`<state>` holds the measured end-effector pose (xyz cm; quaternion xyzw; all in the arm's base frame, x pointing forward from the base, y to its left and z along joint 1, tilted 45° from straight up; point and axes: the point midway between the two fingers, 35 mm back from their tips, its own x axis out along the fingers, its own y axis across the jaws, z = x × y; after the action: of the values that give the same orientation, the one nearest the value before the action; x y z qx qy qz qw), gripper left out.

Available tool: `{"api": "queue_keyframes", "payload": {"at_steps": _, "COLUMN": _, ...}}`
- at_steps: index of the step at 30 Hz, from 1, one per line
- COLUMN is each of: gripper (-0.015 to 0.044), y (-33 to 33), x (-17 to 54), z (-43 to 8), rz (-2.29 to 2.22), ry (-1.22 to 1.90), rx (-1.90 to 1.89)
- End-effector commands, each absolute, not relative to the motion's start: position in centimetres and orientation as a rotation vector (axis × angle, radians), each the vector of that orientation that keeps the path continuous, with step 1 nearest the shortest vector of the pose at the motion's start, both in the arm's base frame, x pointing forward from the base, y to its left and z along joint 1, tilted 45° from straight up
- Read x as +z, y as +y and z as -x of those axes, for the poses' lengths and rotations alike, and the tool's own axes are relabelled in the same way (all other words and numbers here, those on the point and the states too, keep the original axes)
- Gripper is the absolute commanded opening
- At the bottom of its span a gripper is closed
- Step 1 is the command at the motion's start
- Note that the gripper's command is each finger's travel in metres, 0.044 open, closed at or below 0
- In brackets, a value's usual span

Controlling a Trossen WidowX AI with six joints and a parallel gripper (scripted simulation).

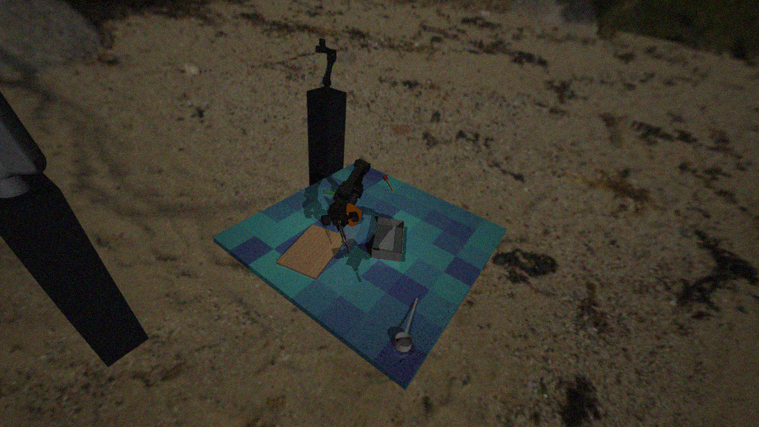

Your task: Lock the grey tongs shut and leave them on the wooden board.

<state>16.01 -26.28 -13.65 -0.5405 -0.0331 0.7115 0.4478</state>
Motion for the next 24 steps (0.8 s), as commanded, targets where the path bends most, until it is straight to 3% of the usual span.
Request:
{"api": "queue_keyframes", "payload": {"at_steps": 1, "gripper": -0.0150, "y": -28.0, "x": -14.5, "z": -13.8, "rz": 1.277, "ry": 0.016, "rx": 1.745}}
{"api": "queue_keyframes", "payload": {"at_steps": 16, "gripper": -0.0150, "y": -31.0, "x": -18.4, "z": -3.8, "rz": 0.989, "ry": 0.313, "rx": 1.658}}
{"api": "queue_keyframes", "payload": {"at_steps": 24, "gripper": -0.0150, "y": -31.1, "x": -18.6, "z": -3.4, "rz": 0.977, "ry": 0.327, "rx": 1.652}}
